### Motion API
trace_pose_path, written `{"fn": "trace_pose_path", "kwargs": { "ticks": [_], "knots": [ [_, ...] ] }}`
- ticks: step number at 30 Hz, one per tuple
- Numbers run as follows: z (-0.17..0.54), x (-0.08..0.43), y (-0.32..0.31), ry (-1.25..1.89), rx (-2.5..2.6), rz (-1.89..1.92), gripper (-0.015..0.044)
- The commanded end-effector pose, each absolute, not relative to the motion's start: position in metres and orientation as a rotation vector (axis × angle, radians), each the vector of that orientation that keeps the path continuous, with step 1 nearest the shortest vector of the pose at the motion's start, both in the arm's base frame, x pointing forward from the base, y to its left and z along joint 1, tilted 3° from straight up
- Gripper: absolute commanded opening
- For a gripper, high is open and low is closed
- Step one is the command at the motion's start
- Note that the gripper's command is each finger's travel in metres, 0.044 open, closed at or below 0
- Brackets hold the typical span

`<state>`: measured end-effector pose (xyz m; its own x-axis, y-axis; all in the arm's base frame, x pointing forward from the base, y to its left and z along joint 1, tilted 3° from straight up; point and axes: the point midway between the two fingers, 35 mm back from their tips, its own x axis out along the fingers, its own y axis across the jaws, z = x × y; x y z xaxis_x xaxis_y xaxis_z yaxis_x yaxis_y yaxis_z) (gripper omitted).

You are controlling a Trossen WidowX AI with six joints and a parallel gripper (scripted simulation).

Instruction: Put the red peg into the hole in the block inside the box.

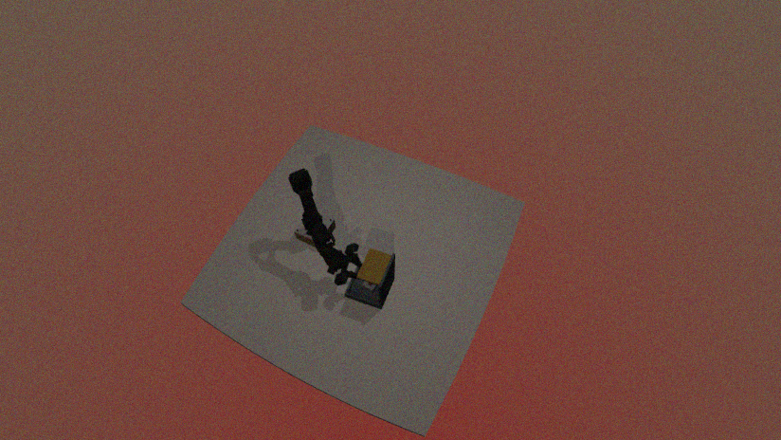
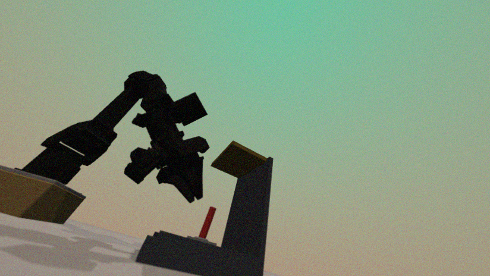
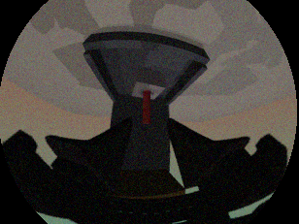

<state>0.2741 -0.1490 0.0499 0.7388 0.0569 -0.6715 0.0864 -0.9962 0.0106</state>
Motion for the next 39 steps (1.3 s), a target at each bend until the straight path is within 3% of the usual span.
{"fn": "trace_pose_path", "kwargs": {
  "ticks": [1,8,19,39],
  "knots": [
    [0.052,0.267,-0.148,0.129,2.889,-1.109,0.0272],
    [0.070,0.246,-0.151,0.130,2.885,-1.117,0.0440],
    [0.097,0.214,-0.147,0.129,2.887,-1.115,0.0440],
    [0.097,0.214,-0.147,0.129,2.887,-1.115,0.0440]
  ]
}}
